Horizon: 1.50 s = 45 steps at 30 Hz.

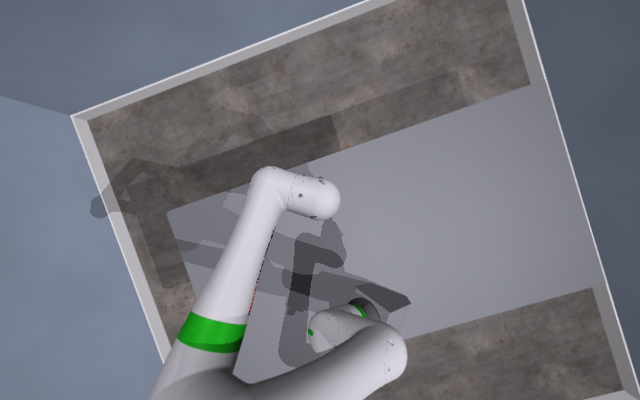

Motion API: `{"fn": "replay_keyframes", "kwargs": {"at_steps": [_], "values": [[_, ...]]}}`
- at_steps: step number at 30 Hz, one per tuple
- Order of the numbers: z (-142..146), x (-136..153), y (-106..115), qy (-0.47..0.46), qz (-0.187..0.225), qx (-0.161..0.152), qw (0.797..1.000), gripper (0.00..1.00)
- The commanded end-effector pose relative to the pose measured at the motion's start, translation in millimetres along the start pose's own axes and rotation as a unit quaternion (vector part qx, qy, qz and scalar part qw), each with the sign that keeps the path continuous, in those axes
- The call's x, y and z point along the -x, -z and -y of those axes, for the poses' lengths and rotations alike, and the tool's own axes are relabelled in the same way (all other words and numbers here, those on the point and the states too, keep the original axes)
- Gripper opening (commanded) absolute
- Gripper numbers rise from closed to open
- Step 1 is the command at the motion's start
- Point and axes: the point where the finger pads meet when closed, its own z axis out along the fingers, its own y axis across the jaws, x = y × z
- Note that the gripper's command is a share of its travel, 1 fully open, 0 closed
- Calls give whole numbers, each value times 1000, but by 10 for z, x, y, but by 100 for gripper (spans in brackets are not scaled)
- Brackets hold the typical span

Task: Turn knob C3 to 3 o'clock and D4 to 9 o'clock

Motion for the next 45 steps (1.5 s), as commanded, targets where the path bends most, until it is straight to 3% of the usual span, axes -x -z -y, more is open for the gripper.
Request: {"fn": "replay_keyframes", "kwargs": {"at_steps": [1,4,5,45], "values": [[1,-1,2,0,0,0,1000,12],[1,-1,2,0,0,0,1000,12],[1,-1,2,0,0,0,1000,5],[1,-1,2,-8,0,0,1000,5]]}}
